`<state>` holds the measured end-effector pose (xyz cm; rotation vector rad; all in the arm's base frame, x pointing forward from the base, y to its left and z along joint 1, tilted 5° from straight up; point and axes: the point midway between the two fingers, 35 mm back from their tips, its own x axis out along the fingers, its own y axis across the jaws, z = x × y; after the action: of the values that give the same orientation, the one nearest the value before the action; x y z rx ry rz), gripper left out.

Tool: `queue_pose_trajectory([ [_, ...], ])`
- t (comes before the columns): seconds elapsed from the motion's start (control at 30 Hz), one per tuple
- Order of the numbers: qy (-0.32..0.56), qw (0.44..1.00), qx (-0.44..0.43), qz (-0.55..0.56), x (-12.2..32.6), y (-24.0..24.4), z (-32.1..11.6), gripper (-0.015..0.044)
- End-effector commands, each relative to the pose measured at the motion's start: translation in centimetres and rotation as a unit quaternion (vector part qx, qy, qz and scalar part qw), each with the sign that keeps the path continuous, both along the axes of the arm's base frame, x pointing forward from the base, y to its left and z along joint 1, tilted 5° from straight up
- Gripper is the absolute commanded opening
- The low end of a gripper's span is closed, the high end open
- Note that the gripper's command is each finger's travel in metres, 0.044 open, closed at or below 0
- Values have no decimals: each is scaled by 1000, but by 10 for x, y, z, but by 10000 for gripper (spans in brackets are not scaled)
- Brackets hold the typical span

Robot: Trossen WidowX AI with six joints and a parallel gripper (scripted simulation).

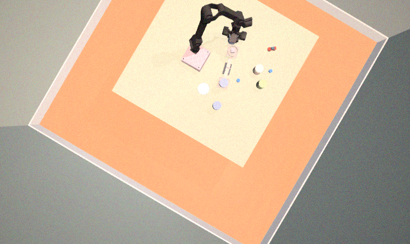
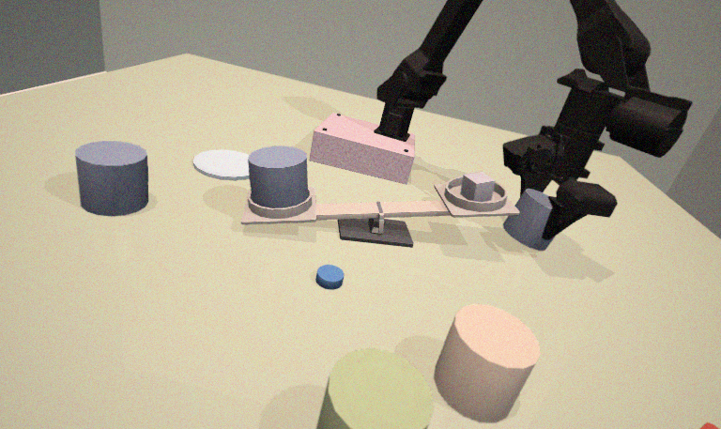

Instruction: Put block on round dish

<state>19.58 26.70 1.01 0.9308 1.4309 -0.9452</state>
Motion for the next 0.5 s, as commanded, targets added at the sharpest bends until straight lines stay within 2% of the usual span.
queue_pose_trajectory([
  [0.0, -1, 1000, 1, 0, 0, 0, 1, 105],
  [0.4, -1, 1000, 1, 0, 1, 1, 3, 420],
  [0.47, 0, 1000, 1, -1, 2, 0, 27, 440],
])
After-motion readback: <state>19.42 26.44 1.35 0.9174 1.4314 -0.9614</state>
